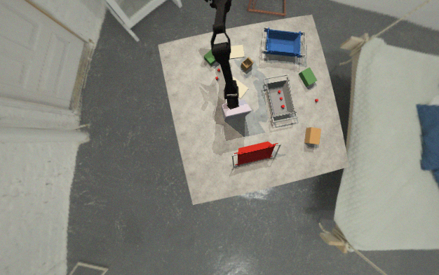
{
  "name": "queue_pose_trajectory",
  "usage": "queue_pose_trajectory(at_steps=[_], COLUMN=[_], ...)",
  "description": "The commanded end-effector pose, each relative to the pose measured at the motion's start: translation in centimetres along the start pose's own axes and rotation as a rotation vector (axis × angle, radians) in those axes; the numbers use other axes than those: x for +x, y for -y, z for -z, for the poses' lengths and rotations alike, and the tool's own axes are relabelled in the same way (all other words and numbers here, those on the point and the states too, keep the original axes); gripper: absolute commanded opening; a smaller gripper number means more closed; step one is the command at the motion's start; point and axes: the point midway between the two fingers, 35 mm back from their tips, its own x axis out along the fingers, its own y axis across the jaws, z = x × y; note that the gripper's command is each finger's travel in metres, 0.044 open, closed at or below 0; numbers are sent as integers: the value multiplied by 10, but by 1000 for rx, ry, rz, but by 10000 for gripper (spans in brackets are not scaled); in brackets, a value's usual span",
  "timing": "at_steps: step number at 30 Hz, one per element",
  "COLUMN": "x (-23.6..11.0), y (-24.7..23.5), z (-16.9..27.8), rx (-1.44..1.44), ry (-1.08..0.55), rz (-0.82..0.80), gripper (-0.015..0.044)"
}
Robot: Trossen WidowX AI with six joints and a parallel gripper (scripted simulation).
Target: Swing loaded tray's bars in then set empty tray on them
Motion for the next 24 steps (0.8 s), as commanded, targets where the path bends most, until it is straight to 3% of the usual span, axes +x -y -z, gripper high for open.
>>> queue_pose_trajectory(at_steps=[1, 13, 24], x=[-12, -101, -241], y=[71, 224, 329], z=[-12, -25, 5], rx=[55, 199, 372], ry=[53, 176, 224], rz=[182, 617, 1000], gripper=[85, 85, 85])
